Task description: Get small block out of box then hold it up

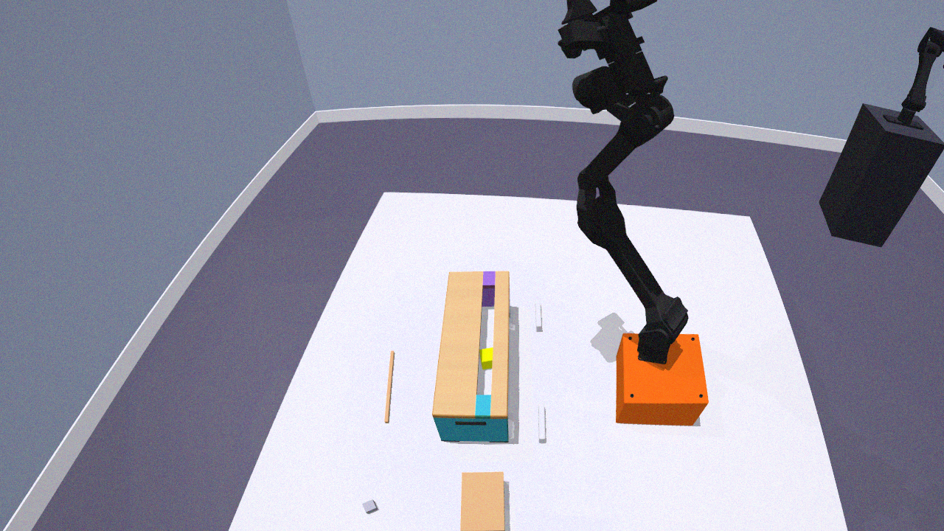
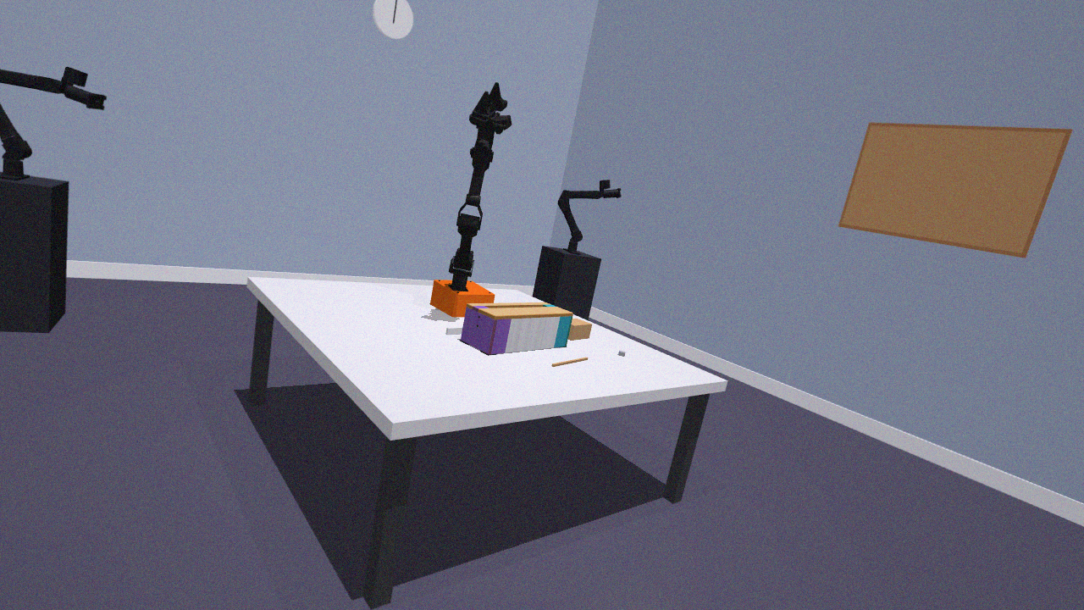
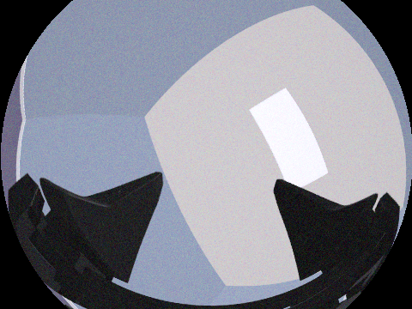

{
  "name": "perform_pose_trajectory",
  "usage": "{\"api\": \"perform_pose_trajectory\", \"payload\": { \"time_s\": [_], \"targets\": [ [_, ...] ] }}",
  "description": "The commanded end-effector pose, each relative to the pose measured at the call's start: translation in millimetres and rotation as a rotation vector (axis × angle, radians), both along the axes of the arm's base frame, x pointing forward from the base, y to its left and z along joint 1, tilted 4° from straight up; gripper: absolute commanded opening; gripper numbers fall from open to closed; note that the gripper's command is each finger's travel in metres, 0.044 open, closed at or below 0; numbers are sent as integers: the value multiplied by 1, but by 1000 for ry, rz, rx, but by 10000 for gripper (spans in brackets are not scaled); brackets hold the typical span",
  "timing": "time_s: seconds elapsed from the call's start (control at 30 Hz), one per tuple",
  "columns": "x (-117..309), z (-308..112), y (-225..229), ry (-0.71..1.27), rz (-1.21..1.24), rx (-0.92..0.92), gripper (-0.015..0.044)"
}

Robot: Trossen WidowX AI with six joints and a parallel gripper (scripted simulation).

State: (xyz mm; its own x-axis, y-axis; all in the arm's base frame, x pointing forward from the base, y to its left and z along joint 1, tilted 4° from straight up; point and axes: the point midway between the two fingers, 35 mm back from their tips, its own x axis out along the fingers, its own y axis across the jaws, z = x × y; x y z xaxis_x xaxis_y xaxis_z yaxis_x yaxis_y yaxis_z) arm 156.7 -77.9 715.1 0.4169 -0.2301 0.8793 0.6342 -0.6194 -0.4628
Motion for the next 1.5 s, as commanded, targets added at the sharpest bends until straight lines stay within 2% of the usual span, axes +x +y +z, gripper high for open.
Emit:
{"api": "perform_pose_trajectory", "payload": {
  "time_s": [0.0, 0.3, 0.43, 0.63, 0.8, 0.97, 1.1, 1.3, 1.47],
  "targets": [
    [-2, 1, 0, -7, -6, -3, 400],
    [-120, 27, 37, -317, -282, -185, 400],
    [-151, 28, 66, -385, -433, -300, 400],
    [-206, 19, 137, -579, -605, -480, 400],
    [-221, 4, 181, -669, -710, -584, 400],
    [-227, -18, 241, -772, -796, -750, 400],
    [-214, -47, 298, -839, -868, -949, 400],
    [-171, -101, 372, -911, -943, -1269, 400],
    [-121, -138, 403, -917, -1055, -1494, 400]
  ]
}}
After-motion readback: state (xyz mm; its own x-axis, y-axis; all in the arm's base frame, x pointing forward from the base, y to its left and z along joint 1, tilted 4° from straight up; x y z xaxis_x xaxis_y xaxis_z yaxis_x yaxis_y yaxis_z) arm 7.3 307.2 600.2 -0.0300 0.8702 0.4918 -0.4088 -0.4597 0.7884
